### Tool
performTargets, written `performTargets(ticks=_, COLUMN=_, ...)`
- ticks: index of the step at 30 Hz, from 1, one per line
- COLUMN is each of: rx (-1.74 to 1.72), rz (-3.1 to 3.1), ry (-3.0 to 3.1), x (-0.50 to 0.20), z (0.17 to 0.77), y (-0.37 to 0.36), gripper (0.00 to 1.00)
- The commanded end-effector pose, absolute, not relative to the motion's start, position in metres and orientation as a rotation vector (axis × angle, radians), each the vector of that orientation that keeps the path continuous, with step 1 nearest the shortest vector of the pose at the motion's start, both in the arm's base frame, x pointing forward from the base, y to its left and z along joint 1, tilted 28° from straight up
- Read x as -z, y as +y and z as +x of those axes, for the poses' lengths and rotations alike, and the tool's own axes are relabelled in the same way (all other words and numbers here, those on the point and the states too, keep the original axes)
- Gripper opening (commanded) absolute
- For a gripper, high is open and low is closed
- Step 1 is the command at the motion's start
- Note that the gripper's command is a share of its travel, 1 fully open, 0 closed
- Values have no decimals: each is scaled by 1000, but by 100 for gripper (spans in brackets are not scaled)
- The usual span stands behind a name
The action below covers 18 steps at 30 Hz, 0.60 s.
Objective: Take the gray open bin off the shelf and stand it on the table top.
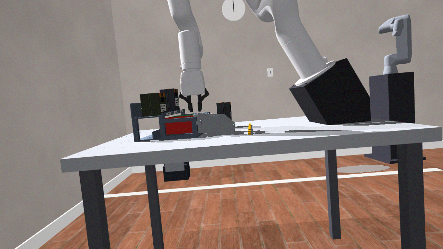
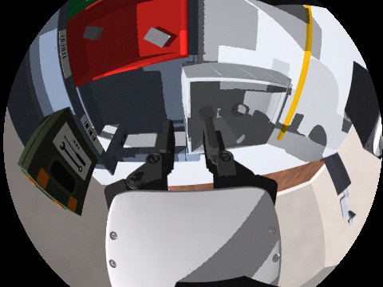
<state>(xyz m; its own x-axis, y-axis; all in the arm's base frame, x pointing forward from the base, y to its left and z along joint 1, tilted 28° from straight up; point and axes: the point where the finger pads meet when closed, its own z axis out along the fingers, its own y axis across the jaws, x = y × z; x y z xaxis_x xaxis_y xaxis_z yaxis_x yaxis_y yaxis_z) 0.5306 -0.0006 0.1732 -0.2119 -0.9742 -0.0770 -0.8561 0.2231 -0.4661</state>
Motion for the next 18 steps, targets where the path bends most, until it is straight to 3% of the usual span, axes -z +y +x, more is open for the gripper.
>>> performTargets(ticks=1, rx=463, rz=-1698, ry=2149, x=-174, z=531, y=-1, gripper=33)
performTargets(ticks=18, rx=463, rz=-1698, ry=2149, x=-165, z=535, y=-1, gripper=33)
